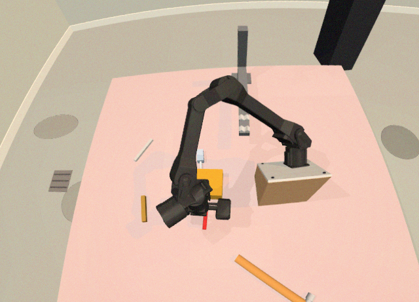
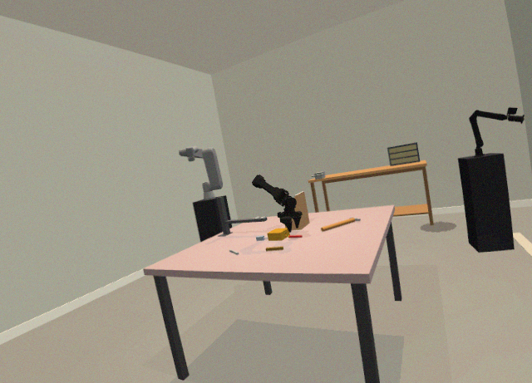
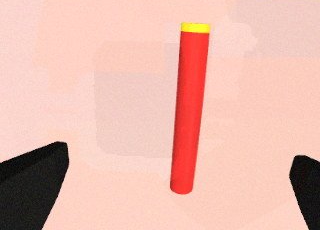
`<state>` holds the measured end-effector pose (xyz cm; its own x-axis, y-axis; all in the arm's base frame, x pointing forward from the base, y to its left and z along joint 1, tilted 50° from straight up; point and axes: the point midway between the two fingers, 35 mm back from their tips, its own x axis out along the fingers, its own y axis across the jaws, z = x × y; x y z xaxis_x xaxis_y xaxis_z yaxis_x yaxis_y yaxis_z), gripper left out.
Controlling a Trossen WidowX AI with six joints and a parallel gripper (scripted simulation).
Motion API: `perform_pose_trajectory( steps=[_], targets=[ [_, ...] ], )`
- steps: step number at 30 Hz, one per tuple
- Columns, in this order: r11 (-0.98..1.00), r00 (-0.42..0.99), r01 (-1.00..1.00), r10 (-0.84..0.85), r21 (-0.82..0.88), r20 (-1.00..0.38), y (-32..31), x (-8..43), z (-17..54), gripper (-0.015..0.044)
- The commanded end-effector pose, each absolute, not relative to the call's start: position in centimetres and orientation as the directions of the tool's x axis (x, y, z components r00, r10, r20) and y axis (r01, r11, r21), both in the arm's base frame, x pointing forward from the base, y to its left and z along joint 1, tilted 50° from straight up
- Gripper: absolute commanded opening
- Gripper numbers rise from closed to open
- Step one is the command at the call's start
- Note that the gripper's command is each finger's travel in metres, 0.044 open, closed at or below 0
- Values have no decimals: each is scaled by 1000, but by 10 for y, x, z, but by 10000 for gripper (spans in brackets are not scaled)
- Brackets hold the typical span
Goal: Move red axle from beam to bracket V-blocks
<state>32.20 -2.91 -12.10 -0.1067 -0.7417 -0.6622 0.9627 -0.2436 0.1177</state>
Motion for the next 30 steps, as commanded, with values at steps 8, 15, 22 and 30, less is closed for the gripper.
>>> perform_pose_trajectory(
  steps=[8, 15, 22, 30],
  targets=[
    [-242, -114, 964, -746, 107, -656, -45, 316, -135, 440],
    [-242, -115, 964, -747, 107, -655, -54, 314, -142, 440],
    [-242, -115, 964, -748, 107, -654, -62, 312, -149, 440],
    [-242, -116, 964, -748, 107, -653, -65, 311, -151, 440]
  ],
)
